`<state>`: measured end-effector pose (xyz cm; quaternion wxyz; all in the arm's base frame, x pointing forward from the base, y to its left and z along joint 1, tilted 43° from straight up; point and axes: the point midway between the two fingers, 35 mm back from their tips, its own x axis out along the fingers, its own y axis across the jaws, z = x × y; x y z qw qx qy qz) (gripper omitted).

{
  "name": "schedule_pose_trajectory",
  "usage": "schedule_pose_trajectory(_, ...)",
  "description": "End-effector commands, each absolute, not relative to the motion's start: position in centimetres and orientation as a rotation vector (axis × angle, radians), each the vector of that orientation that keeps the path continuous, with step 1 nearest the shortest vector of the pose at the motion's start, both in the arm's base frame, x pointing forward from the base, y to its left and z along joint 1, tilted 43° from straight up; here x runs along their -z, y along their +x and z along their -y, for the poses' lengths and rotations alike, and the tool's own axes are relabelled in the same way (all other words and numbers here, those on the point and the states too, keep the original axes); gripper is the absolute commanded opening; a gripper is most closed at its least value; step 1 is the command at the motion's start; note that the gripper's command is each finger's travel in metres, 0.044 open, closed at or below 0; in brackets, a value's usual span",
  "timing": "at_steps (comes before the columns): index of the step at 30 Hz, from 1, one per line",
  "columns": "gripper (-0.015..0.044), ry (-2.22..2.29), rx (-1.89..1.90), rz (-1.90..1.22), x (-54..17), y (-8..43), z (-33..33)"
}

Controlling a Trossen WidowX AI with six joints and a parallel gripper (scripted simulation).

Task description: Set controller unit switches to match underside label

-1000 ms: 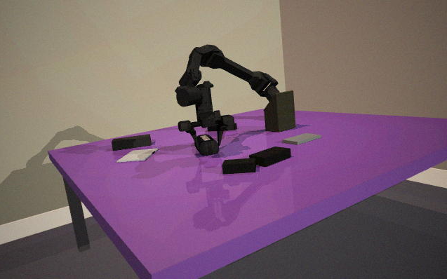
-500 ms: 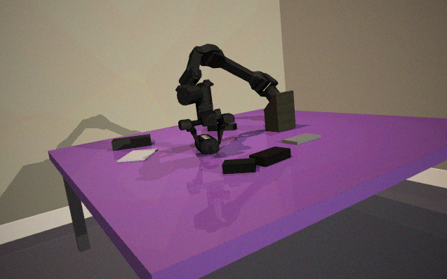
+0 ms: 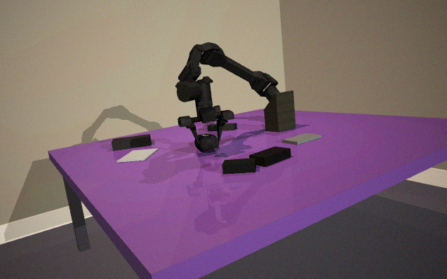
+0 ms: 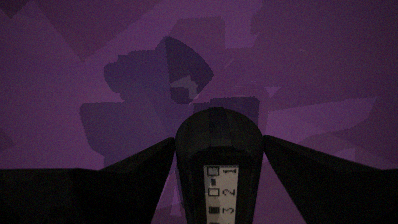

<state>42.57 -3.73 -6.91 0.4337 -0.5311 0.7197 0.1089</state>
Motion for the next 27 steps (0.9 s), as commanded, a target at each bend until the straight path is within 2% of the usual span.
schedule_pose_trajectory(1, 0.0336, -1.321, -0.262, -1.781, 6.1, 42.7, 3.4)
schedule_pose_trajectory(27, 0.0336, -1.321, -0.263, -1.781, 4.1, 42.3, 2.8)
